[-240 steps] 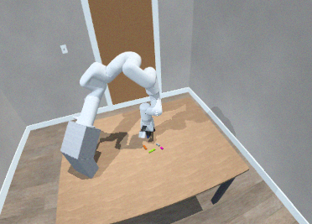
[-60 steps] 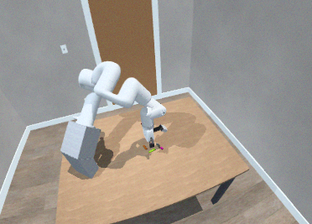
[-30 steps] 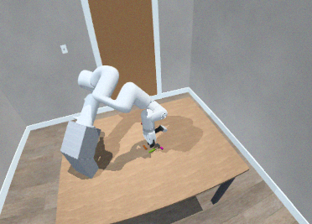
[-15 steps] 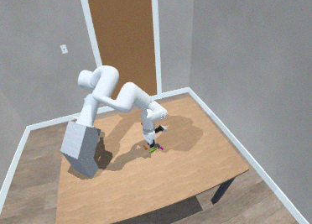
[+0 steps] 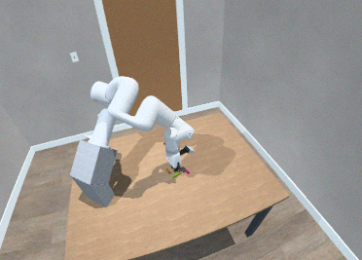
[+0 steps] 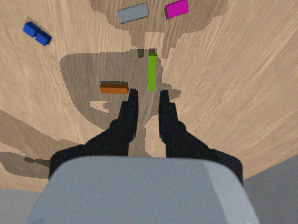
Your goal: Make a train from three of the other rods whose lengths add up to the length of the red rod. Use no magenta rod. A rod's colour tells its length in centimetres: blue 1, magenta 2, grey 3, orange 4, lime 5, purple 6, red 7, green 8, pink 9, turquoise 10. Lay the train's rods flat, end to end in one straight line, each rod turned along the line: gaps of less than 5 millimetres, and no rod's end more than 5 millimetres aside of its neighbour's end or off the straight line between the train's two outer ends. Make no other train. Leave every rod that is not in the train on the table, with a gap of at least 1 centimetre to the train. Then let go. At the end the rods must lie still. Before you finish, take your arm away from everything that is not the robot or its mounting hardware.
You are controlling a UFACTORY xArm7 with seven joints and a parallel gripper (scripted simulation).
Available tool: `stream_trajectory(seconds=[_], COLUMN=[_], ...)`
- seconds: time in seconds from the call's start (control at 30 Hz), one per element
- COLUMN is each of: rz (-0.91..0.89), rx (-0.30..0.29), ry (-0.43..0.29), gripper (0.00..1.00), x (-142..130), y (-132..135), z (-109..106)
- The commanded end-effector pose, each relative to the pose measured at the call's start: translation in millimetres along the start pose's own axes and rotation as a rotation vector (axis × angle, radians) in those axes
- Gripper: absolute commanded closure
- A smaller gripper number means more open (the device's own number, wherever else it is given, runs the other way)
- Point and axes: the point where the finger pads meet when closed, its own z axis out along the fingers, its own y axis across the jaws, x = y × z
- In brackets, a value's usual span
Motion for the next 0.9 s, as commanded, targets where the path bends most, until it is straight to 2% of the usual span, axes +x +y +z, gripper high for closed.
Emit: stream_trajectory(seconds=[0.0, 0.87], rz=[0.000, 0.000], rx=[-0.002, -0.002], ry=[0.001, 0.001], gripper=[0.76, 0.76], x=[1, 1], y=[1, 3], z=[2, 37])
